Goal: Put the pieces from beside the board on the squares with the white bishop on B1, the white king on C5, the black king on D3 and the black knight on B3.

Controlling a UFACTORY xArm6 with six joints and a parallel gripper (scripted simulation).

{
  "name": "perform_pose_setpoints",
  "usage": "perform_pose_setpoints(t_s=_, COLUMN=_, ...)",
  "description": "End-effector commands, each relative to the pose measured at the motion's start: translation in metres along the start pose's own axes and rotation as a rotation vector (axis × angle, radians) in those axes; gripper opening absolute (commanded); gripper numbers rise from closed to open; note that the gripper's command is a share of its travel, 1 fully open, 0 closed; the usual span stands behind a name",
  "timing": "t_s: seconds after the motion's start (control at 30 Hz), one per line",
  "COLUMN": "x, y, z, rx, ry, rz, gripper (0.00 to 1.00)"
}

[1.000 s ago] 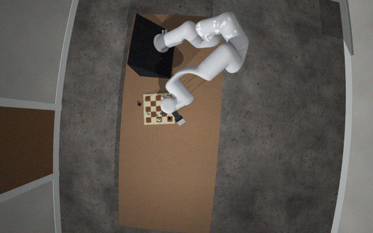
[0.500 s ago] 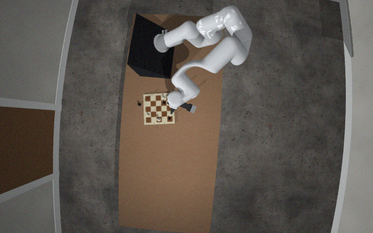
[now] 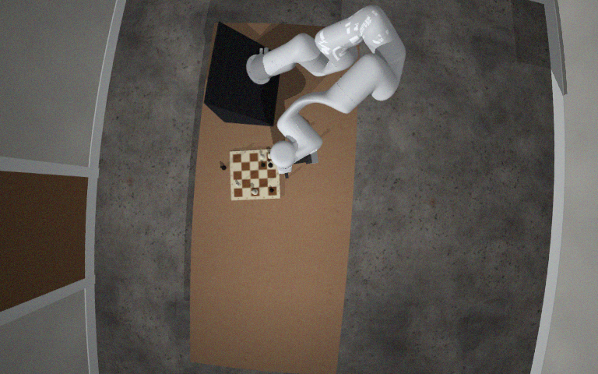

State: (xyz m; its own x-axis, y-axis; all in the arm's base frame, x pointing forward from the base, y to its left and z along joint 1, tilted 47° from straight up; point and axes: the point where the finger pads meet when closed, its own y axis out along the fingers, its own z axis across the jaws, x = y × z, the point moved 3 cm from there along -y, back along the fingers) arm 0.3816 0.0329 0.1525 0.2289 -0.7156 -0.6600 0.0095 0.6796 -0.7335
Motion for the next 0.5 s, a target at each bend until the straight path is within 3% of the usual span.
perform_pose_setpoints(t_s=0.0, x=0.0011, y=-0.0010, z=-0.0005, rx=0.048, ry=-0.237, rz=0.026, gripper=0.42)
perform_pose_setpoints(t_s=0.1, x=0.0017, y=-0.0009, z=-0.0010, rx=0.070, ry=-0.359, rz=0.038, gripper=0.42)
perform_pose_setpoints(t_s=0.47, x=0.0017, y=-0.0009, z=-0.0010, rx=0.070, ry=-0.359, rz=0.038, gripper=0.42)
